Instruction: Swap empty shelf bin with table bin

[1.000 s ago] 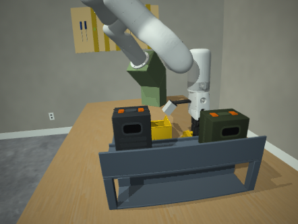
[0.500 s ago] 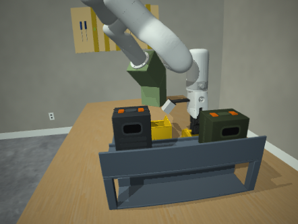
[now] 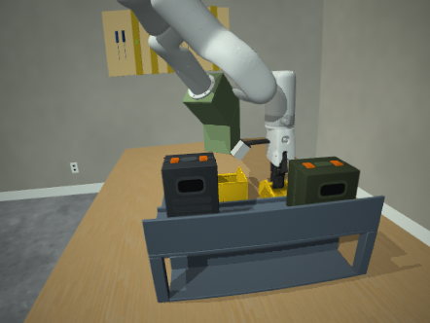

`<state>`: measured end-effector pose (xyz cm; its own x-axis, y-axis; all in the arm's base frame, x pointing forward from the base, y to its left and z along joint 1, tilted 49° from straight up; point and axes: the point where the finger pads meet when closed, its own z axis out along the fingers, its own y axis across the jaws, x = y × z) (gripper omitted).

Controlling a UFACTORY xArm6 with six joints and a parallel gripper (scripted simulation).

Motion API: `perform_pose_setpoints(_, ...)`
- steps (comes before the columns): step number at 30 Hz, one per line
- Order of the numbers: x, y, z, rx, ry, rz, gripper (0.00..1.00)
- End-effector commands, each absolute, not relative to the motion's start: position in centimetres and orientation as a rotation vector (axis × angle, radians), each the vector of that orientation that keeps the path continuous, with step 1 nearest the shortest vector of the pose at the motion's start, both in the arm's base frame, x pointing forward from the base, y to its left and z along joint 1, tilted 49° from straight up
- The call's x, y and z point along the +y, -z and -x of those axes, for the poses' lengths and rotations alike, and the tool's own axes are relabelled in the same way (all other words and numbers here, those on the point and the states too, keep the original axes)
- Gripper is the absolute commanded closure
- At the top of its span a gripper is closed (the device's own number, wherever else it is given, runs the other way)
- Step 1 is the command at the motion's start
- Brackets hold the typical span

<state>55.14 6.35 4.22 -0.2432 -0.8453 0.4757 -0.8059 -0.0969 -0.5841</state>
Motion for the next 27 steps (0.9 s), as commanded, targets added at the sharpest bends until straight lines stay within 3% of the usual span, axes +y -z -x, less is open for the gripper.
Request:
perform_pose_setpoints(1,6.4,-3.9,-54.6,2.074,1.279,1.899,1.00)
perform_pose_setpoints(27,5.7,0.2,-49.0,2.074,1.279,1.899,1.00)
